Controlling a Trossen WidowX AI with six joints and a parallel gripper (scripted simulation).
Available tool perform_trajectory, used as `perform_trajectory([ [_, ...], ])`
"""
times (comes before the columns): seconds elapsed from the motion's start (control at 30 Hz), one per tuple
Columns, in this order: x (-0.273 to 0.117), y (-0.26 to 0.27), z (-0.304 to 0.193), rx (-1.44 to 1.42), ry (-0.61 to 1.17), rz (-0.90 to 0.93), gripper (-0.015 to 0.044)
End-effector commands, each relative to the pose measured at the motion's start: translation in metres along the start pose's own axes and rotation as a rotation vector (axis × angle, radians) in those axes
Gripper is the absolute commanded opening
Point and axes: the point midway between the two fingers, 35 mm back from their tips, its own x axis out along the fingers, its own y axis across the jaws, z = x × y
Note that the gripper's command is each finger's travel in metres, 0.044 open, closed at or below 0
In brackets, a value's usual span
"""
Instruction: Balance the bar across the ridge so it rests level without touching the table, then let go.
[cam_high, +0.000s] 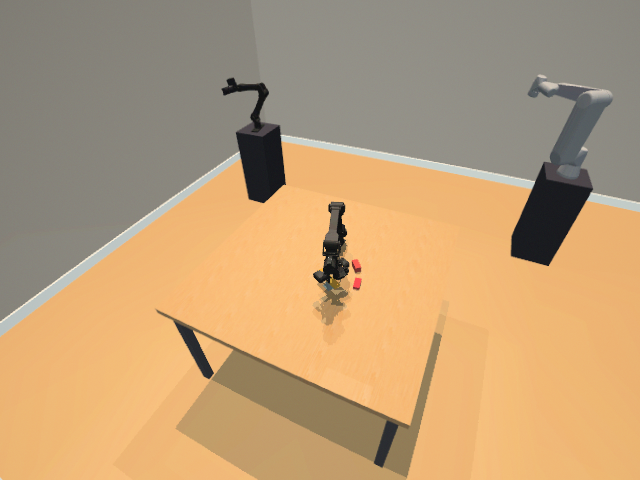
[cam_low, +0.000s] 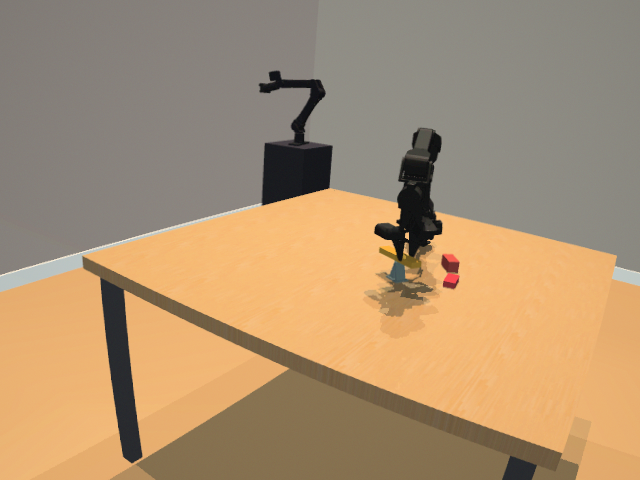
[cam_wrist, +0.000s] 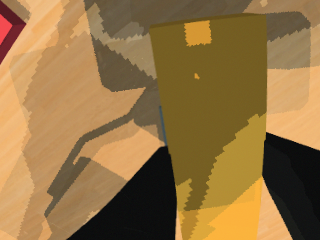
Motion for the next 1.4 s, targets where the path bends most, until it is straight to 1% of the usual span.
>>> perform_trajectory([
  [0.0, 0.0009, 0.0004, 0.0005, 0.002, -0.003, 0.003, 0.0000],
  [1.37, 0.0043, 0.0007, 0.0003, 0.002, -0.003, 0.003, 0.0000],
])
